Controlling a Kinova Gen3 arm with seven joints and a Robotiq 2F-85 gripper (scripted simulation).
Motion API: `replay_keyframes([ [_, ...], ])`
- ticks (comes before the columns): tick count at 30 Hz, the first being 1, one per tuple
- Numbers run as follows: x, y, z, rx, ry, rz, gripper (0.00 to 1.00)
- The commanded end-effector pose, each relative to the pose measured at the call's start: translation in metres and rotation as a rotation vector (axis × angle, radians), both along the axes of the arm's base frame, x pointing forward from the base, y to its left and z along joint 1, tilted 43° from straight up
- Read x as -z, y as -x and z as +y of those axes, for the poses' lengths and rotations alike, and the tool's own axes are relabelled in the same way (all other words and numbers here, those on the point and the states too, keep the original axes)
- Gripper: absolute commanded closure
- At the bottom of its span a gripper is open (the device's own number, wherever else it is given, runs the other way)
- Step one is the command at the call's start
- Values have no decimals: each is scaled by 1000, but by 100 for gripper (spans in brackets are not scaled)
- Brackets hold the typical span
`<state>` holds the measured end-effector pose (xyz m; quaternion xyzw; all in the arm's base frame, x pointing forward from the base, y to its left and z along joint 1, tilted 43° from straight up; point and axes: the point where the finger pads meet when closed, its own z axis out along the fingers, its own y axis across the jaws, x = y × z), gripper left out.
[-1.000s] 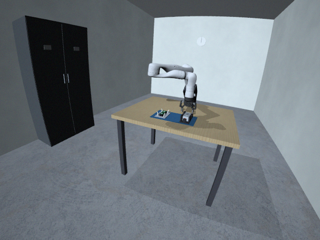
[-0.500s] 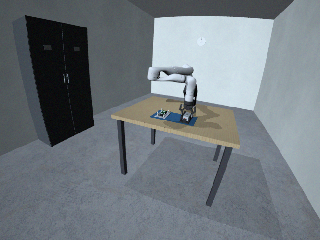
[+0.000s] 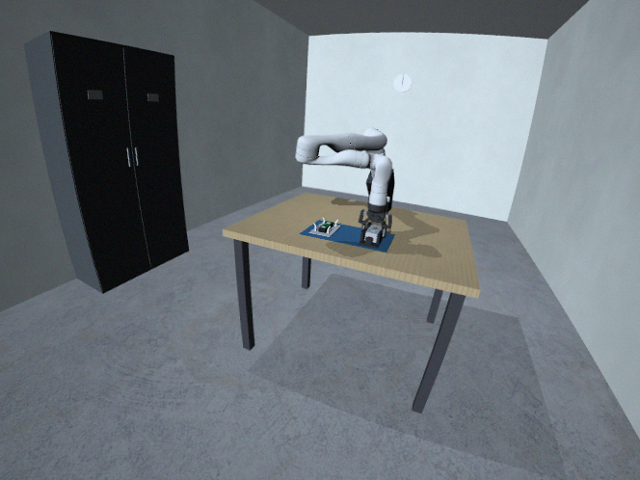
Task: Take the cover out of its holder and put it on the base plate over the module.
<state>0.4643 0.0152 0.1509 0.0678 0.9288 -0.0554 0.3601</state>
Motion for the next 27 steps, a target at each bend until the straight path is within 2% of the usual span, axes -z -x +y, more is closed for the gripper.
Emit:
replay_keyframes([
  [1, -1, 0, 0, -1, 0, -1, 0],
  [27, -3, 2, 1, -1, 0, -1, 0],
])
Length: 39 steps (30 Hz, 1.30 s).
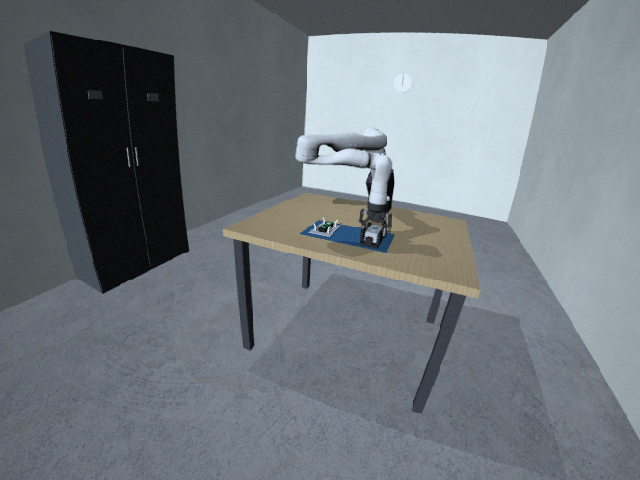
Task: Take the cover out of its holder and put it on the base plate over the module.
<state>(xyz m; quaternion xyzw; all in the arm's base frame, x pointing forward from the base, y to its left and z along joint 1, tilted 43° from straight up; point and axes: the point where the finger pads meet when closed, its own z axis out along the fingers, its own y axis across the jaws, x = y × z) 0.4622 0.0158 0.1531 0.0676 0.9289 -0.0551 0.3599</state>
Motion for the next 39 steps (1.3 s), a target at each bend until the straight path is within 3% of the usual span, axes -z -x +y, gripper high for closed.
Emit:
replay_keyframes([
  [1, -1, 0, 0, 0, 1, -1, 0],
  [5, -1, 0, 0, 0, 1, -1, 0],
  [6, -1, 0, 0, 0, 1, -1, 30],
  [39, -1, 0, 0, 0, 1, -1, 30],
])
